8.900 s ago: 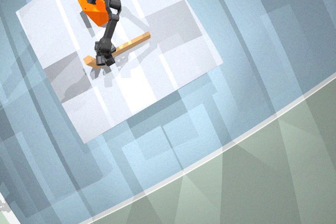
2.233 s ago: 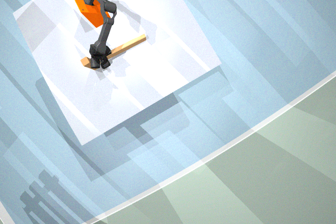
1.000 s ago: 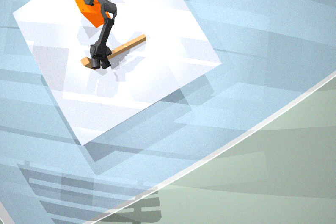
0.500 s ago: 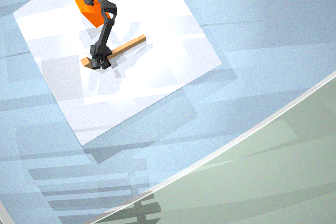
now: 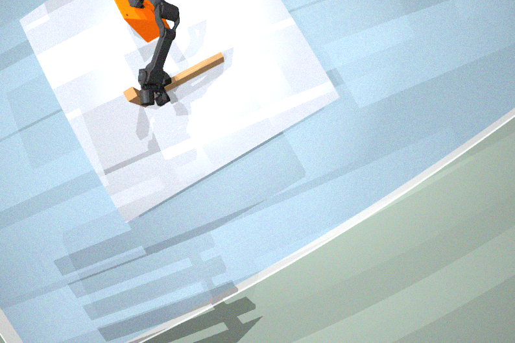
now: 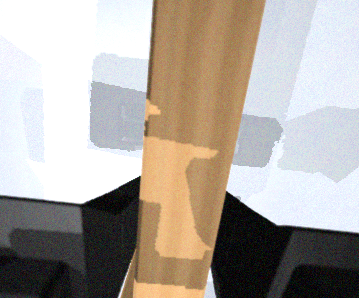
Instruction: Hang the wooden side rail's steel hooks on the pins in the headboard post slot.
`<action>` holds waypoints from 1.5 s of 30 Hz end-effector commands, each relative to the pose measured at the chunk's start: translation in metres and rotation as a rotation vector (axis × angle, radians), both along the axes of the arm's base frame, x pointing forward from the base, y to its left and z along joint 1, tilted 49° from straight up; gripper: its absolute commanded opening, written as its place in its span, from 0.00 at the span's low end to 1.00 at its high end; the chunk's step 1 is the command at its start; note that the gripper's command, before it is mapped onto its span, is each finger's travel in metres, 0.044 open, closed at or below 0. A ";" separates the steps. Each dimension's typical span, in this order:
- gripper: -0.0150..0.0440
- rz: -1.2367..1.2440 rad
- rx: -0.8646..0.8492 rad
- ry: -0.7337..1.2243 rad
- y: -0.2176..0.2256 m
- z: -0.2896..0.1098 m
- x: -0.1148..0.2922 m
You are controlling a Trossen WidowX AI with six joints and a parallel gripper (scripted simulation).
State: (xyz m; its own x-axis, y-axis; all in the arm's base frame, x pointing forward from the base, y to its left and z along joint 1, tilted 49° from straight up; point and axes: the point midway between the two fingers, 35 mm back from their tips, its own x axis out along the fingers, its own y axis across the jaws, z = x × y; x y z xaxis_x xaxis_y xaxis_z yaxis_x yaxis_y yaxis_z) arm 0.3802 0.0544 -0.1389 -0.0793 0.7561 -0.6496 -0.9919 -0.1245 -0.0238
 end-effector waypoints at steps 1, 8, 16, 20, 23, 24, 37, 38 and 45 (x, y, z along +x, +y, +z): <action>0.25 -0.013 -0.008 0.001 -0.005 -0.001 0.001; 0.25 -0.013 -0.008 0.001 -0.004 -0.002 0.001; 0.25 -0.013 -0.008 0.001 -0.003 -0.003 0.001; 0.25 -0.013 -0.008 0.001 -0.003 -0.003 0.001; 0.39 -0.001 0.000 0.002 0.001 -0.002 -0.001; 0.43 -0.001 0.000 0.002 0.001 -0.002 -0.001; 1.00 -0.011 -0.008 0.001 -0.022 0.018 0.002; 1.00 -0.013 -0.010 0.001 -0.028 0.023 0.002; 1.00 -0.014 -0.010 0.001 -0.026 0.029 0.002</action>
